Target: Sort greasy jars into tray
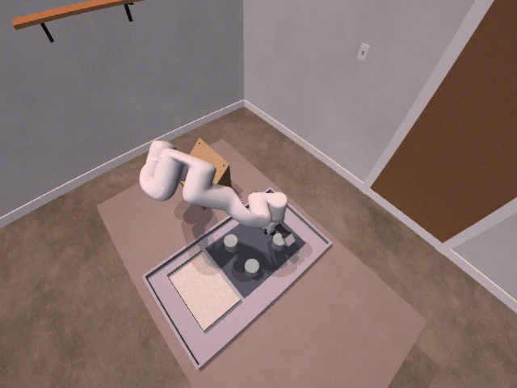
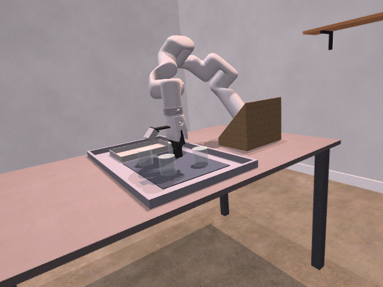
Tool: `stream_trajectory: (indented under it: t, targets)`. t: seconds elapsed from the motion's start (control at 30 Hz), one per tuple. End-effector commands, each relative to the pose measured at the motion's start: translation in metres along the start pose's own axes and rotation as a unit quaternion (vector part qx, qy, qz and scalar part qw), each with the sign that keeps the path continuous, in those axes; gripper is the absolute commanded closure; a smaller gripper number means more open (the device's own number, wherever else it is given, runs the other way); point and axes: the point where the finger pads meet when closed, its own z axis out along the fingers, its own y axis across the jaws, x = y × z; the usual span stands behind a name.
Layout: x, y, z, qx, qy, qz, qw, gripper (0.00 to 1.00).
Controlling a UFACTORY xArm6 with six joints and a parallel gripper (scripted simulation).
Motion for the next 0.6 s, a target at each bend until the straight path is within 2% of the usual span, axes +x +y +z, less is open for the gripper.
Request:
stream_trajectory:
  t: [0.0, 0.57]
  targets:
    - [0.002, -0.0002, -0.0017, 0.001, 0.002, 0.001, 1.0, 1.0]
    - [0.004, -0.0002, -0.0017, 0.001, 0.002, 0.001, 1.0, 1.0]
